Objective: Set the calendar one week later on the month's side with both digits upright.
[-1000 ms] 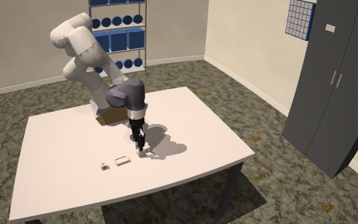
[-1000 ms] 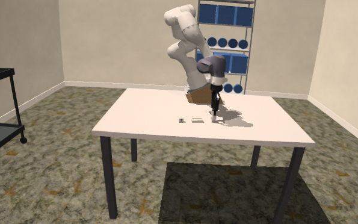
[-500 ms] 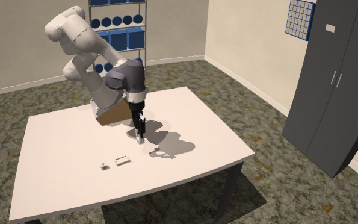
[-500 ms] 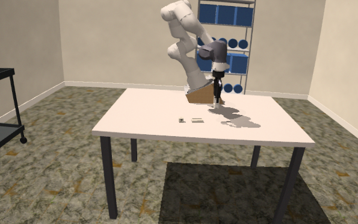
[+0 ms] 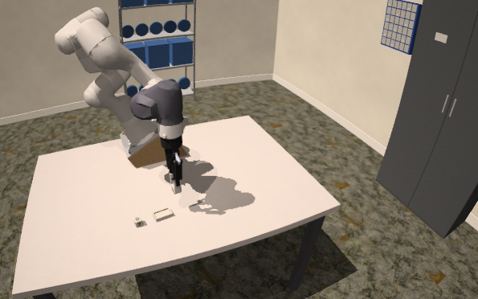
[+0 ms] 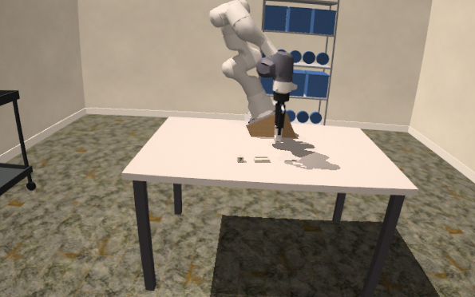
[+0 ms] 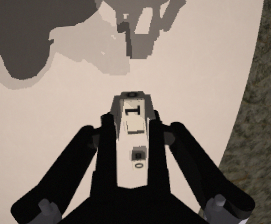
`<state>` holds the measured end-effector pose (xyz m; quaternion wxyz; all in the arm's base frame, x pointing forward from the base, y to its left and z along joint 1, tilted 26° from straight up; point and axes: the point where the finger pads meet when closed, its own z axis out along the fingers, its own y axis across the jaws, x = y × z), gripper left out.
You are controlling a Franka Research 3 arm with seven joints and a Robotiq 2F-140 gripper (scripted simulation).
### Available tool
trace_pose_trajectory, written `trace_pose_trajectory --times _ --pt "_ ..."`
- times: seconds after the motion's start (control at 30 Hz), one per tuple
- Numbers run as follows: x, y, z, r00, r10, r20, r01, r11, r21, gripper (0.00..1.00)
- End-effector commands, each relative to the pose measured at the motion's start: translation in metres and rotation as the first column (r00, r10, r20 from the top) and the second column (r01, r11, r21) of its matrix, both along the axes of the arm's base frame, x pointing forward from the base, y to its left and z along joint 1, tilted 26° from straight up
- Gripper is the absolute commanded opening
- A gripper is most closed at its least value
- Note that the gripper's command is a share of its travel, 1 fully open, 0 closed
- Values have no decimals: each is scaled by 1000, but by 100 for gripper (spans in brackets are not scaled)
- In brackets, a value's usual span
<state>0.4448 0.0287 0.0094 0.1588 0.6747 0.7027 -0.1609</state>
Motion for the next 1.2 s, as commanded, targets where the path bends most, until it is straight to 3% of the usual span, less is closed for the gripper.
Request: trace_pose_trajectory --times 0.0,0.03,0.13,0.7,1.17 --pt "6 -33 20 999 41 -25 -41 999 -2 16" --pt "6 -33 20 999 41 -25 -41 999 -2 16" --pt "6 -74 44 999 43 -26 -43 999 -2 16" --pt "6 -75 44 999 43 -27 -43 999 -2 16" --pt "6 -88 18 999 43 -27 -43 999 -1 16"
